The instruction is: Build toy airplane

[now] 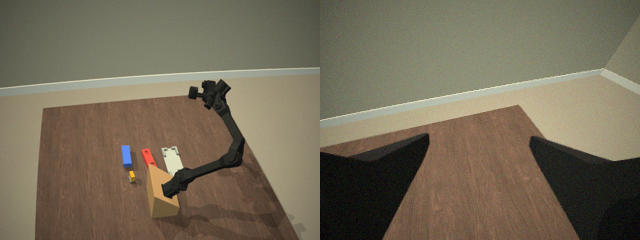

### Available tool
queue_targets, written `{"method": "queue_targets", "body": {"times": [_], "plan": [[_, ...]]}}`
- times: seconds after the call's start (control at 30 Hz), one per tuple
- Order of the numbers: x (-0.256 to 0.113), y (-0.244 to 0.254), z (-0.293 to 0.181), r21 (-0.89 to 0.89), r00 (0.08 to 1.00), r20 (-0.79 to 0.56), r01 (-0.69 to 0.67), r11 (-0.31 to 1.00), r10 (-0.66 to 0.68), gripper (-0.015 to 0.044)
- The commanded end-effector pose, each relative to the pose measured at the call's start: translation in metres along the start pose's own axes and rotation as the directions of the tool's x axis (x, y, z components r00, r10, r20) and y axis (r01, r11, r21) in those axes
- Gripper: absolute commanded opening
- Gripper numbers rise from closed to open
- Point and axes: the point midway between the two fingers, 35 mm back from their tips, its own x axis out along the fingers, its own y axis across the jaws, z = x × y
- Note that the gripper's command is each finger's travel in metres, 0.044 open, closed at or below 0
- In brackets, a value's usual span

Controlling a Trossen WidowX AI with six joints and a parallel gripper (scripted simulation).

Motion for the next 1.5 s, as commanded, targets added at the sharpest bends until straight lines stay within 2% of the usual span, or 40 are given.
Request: {"method": "queue_targets", "body": {"times": [0.0, 0.2, 0.37, 0.53, 0.7, 0.77, 0.87, 1.03, 1.47], "plan": [[0.016, 0.050, -0.031, -0.018, 0.990, -0.116, -0.087, 0.996, 0.084, 0.0440], [0.030, 0.129, -0.098, -0.041, 0.922, -0.344, -0.205, 0.978, 0.179, 0.0440], [0.025, 0.181, -0.163, -0.063, 0.822, -0.536, -0.267, 0.962, 0.193, 0.0440], [0.003, 0.219, -0.238, -0.114, 0.680, -0.722, -0.299, 0.948, 0.128, 0.0440], [-0.030, 0.233, -0.308, -0.210, 0.523, -0.852, -0.303, 0.930, -0.022, 0.0440], [-0.040, 0.233, -0.325, -0.244, 0.483, -0.873, -0.301, 0.922, -0.073, 0.0440], [-0.041, 0.233, -0.327, -0.249, 0.478, -0.875, -0.301, 0.921, -0.080, 0.0440], [-0.017, 0.229, -0.371, -0.250, 0.479, -0.874, -0.300, 0.921, -0.082, 0.0440], [-0.006, 0.226, -0.391, -0.251, 0.479, -0.874, -0.300, 0.921, -0.082, 0.0440]]}}
